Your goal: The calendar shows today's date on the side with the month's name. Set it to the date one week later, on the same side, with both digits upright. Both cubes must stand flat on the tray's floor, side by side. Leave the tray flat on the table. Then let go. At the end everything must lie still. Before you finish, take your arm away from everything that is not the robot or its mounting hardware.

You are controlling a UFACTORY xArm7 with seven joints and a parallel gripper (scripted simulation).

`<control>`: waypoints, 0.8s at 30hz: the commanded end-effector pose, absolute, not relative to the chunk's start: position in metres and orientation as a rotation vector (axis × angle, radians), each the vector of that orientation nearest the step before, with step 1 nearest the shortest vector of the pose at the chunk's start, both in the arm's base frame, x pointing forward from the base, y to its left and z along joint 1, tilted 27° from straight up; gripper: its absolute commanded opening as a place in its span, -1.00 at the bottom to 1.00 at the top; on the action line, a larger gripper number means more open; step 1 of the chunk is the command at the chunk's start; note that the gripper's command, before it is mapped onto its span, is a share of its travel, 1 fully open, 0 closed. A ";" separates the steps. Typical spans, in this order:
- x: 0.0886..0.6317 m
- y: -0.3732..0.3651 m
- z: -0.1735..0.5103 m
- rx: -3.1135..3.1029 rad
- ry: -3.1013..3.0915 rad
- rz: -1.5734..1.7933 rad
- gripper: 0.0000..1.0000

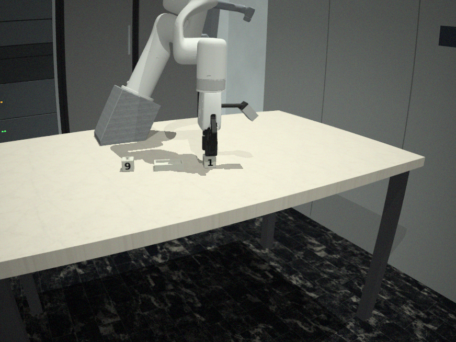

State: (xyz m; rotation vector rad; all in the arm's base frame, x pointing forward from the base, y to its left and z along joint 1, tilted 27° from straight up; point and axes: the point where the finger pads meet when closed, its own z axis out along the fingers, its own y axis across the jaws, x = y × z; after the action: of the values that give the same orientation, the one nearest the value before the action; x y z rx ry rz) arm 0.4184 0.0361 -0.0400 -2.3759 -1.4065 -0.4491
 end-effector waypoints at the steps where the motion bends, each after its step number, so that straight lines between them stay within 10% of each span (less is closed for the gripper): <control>1: 0.420 0.035 -0.039 -2.379 -1.406 -0.452 -0.01; 24: 0.420 0.037 -0.042 -2.379 -1.406 -0.452 -0.01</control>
State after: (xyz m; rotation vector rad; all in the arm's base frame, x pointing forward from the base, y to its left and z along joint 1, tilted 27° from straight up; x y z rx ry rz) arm 0.4186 0.0364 -0.0407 -2.3761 -1.4065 -0.4493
